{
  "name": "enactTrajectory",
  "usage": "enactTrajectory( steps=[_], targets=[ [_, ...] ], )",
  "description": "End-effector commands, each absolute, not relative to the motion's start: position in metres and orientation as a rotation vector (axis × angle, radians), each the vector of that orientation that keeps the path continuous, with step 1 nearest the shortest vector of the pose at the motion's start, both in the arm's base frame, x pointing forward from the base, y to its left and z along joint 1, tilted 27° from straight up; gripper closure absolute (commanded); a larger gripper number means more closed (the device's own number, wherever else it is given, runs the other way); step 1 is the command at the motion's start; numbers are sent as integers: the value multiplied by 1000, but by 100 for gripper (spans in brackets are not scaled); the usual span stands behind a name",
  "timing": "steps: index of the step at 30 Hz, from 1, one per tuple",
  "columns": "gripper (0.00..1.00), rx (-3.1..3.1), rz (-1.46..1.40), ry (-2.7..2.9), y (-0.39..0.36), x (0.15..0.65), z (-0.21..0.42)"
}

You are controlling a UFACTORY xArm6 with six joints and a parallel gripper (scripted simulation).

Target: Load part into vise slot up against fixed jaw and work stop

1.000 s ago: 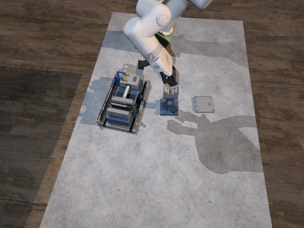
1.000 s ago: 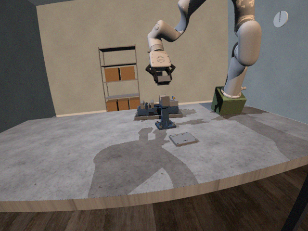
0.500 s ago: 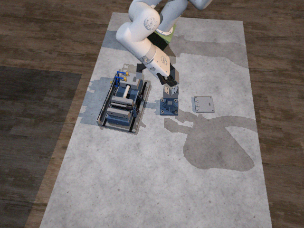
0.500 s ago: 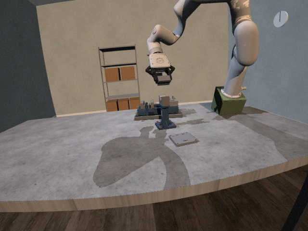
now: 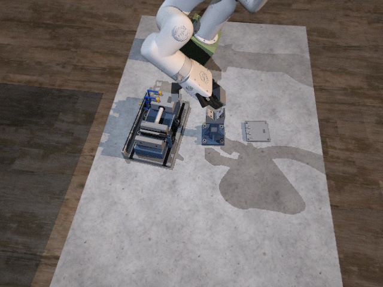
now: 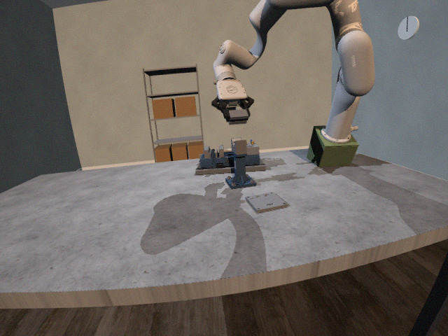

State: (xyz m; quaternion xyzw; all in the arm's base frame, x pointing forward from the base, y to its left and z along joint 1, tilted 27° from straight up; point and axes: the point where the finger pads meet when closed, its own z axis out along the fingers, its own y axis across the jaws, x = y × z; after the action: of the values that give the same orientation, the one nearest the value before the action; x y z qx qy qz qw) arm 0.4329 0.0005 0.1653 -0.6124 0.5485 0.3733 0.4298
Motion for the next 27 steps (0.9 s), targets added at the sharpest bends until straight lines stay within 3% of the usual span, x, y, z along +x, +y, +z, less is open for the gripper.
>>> enactTrajectory(
  steps=[1,27],
  targets=[
    [100,-1519,938,1356,0,434,166],
    [100,-1506,950,1343,-1,434,166]
  ],
)
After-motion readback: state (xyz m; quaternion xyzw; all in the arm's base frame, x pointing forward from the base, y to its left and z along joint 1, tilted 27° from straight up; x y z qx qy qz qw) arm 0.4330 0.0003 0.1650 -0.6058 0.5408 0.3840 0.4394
